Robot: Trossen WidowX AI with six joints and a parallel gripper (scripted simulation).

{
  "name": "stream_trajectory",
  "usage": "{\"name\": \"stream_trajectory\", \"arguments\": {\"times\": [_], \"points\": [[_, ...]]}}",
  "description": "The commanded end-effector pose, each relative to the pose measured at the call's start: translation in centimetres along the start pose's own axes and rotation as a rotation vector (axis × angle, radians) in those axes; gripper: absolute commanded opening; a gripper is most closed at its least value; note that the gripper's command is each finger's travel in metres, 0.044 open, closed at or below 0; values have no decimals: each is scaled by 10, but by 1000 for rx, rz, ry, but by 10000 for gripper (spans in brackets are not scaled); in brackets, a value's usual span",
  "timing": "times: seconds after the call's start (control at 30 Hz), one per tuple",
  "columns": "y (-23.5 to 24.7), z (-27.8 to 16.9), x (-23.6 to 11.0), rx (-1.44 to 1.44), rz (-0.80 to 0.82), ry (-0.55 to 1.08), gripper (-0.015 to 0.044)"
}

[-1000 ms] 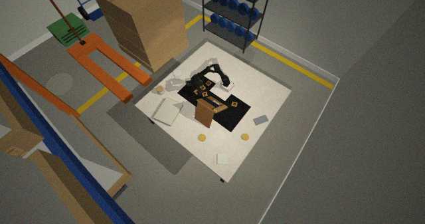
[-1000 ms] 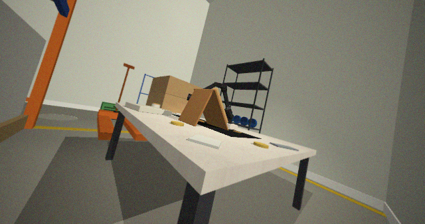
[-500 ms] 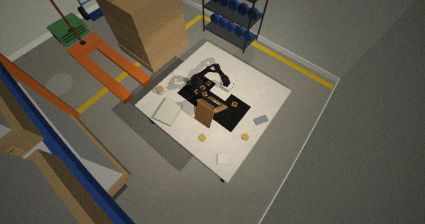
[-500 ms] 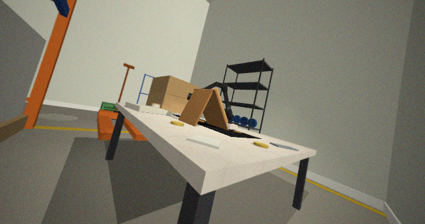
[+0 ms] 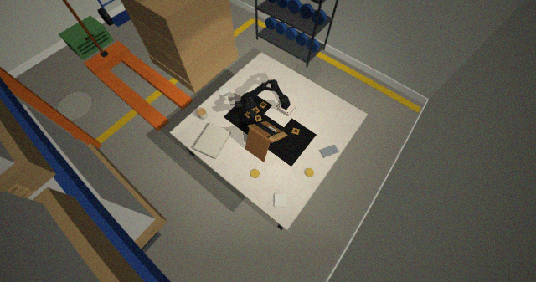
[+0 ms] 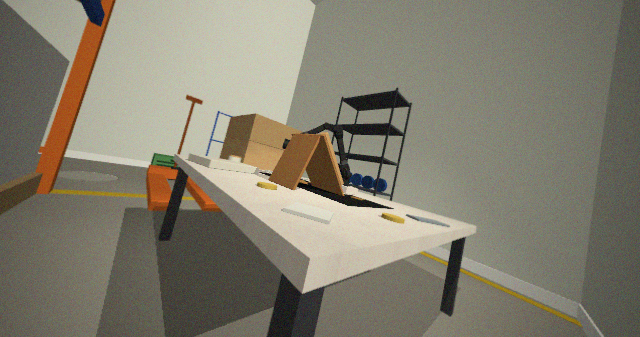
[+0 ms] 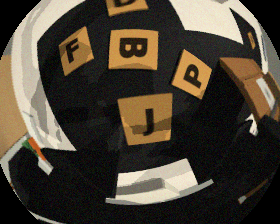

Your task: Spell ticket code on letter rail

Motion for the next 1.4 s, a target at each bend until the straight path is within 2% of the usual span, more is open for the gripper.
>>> {"name": "stream_trajectory", "arguments": {"times": [0.0, 0.67, 1.37], "points": [[0, 0, -3, 4, 4, 2, 0], [-13, -6, -16, -577, 18, 146, 0], [-26, -12, -37, -1229, 147, 300, 0]]}}
Point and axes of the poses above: the point midway between the two fingers, 35 mm back from their tips, its own x axis out along the fingers, its own y axis across the jaws, z = x × y, the point moved 4 cm from there along -x, back along the fingers, and after that the axes turned 3 degrees about x, right-handed, at the moved point
